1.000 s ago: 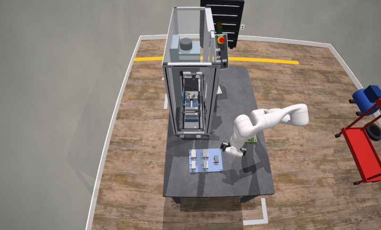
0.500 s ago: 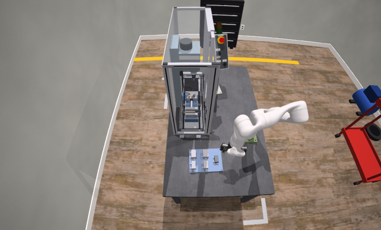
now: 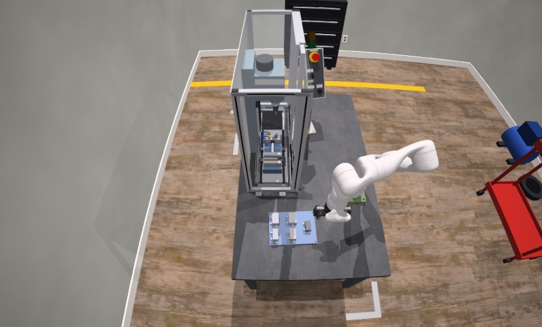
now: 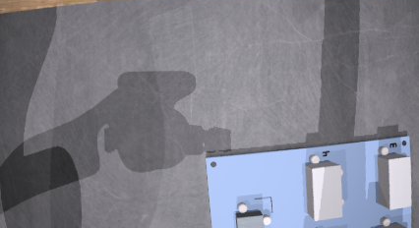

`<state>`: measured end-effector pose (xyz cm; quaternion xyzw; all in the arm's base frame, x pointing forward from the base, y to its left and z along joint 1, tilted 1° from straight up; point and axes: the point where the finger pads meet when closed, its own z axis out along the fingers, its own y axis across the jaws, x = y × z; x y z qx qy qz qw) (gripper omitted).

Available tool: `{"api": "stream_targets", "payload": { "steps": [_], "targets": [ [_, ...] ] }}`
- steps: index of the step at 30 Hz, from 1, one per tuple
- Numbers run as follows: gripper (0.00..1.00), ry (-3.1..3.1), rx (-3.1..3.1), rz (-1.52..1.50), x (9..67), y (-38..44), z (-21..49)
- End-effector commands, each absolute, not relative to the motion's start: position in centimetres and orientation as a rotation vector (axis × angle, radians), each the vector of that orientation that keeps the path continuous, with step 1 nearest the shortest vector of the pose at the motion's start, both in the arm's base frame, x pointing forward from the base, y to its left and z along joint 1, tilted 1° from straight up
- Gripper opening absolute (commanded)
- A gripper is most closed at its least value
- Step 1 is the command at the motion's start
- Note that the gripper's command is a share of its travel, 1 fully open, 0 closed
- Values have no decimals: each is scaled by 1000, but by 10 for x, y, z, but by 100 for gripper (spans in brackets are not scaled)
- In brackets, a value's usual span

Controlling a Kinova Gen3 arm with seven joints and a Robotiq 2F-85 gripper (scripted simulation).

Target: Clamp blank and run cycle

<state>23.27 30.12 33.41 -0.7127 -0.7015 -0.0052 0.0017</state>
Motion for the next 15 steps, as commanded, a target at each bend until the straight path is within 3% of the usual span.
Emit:
{"api": "stream_targets", "payload": {
  "steps": [1,15],
  "targets": [
    [100,-2284,-2152,-18,233,301,335],
    [100,-2284,-2152,-18,237,295,316]
  ]
}}
